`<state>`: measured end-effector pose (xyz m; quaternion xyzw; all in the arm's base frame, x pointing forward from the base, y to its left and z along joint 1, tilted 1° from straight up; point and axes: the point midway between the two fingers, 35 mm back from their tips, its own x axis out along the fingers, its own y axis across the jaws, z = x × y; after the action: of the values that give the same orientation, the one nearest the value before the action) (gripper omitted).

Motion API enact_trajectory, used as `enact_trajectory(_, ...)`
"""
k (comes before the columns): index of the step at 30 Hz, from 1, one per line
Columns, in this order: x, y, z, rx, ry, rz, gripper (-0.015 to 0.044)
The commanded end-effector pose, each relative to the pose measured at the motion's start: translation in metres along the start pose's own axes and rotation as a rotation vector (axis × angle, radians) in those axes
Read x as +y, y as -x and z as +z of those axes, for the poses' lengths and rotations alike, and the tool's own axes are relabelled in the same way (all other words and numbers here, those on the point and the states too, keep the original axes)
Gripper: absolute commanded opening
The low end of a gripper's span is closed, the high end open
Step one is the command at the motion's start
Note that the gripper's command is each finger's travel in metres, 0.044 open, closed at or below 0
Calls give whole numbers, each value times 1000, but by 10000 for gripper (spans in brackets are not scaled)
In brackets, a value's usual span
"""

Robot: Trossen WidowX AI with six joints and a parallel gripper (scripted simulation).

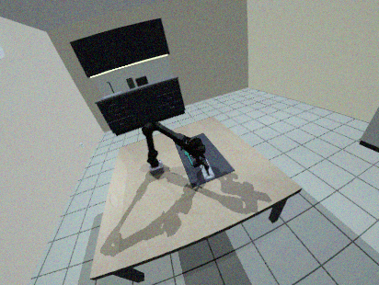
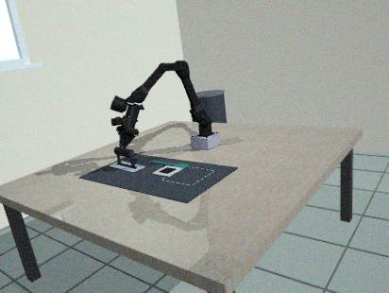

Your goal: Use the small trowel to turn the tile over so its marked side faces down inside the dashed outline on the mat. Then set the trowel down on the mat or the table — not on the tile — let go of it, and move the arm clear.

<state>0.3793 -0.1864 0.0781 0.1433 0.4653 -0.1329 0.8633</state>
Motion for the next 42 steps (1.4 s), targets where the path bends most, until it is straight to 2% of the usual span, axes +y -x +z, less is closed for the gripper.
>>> enact_trajectory(1,0,0,-4,-27,-125,16,300)
enact_trajectory(18,6,-1,-19,-126,-674,144,300)
enact_trajectory(34,14,5,-37,-154,-1172,315,300)
enact_trajectory(42,14,6,-39,-153,-1215,332,300)
